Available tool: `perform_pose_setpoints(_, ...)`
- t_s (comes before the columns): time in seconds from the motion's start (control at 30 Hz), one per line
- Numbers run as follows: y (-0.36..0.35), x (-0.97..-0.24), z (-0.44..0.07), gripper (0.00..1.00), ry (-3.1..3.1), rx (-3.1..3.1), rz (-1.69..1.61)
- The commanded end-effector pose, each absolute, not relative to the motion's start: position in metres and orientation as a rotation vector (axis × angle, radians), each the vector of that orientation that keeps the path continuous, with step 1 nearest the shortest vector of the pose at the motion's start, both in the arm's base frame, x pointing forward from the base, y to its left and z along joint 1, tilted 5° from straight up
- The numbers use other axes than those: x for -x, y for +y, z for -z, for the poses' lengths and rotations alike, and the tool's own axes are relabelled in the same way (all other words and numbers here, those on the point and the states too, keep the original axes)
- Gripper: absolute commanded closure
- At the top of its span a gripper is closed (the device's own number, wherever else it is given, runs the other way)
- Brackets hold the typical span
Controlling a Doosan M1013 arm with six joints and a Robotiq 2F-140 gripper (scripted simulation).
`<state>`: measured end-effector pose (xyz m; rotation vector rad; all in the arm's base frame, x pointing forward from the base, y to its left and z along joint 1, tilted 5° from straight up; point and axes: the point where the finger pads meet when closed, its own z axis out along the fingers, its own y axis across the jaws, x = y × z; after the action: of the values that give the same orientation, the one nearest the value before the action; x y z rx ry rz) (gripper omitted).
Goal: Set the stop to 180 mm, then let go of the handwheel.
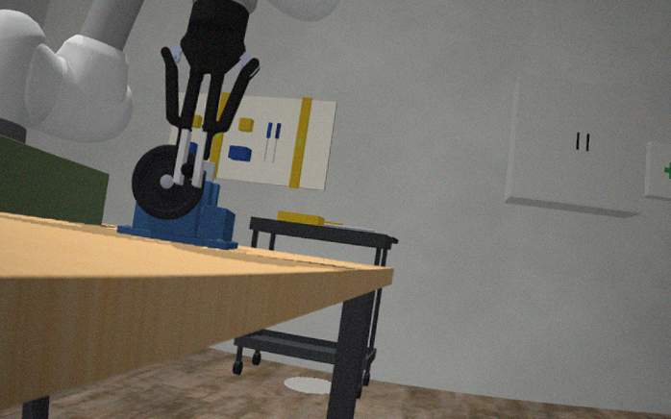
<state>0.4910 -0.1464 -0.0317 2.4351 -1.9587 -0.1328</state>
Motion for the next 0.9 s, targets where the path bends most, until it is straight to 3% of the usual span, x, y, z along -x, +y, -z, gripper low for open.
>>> perform_pose_setpoints(0.0, -0.146, -0.492, 0.037, 0.96, -1.958, -2.435, 0.133)
perform_pose_setpoints(0.87, -0.151, -0.455, 0.079, 0.96, -1.958, -2.435, 0.133)
